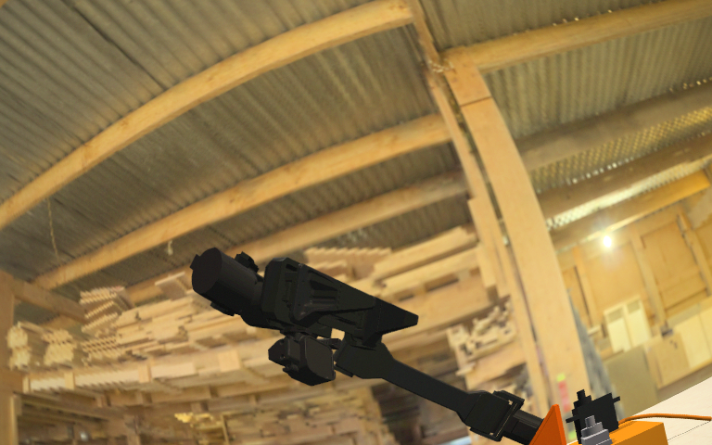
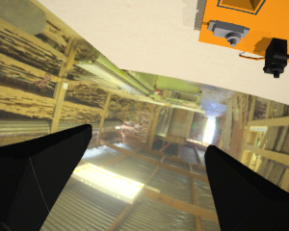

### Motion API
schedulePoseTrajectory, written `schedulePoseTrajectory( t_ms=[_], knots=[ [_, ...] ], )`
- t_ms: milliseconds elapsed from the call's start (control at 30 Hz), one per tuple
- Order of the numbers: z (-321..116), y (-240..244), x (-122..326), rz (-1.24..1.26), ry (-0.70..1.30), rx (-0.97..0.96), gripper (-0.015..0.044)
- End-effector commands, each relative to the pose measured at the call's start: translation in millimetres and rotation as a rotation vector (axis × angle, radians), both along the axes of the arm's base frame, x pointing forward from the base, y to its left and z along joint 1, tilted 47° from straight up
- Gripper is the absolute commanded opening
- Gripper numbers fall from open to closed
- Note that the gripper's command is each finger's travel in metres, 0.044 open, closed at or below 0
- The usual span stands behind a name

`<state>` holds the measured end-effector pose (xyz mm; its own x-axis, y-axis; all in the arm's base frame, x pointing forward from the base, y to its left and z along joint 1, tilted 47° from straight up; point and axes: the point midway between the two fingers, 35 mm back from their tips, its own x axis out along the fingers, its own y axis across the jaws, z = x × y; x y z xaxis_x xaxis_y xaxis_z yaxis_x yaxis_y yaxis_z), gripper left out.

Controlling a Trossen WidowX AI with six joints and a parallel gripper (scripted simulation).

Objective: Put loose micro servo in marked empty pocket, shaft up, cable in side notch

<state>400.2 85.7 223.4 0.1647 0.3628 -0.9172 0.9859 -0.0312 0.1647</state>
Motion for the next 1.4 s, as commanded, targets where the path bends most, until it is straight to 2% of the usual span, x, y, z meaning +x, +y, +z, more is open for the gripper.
schedulePoseTrajectory(
  t_ms=[0,33,1367],
  knots=[
    [-0.6,0.4,-0.1,0.005,0.000,-0.002,0.0426],
    [-1.7,1.1,-0.4,0.014,0.000,-0.006,0.0440],
    [-122.3,68.8,-61.0,1.186,0.039,-0.337,0.0440]
  ],
)
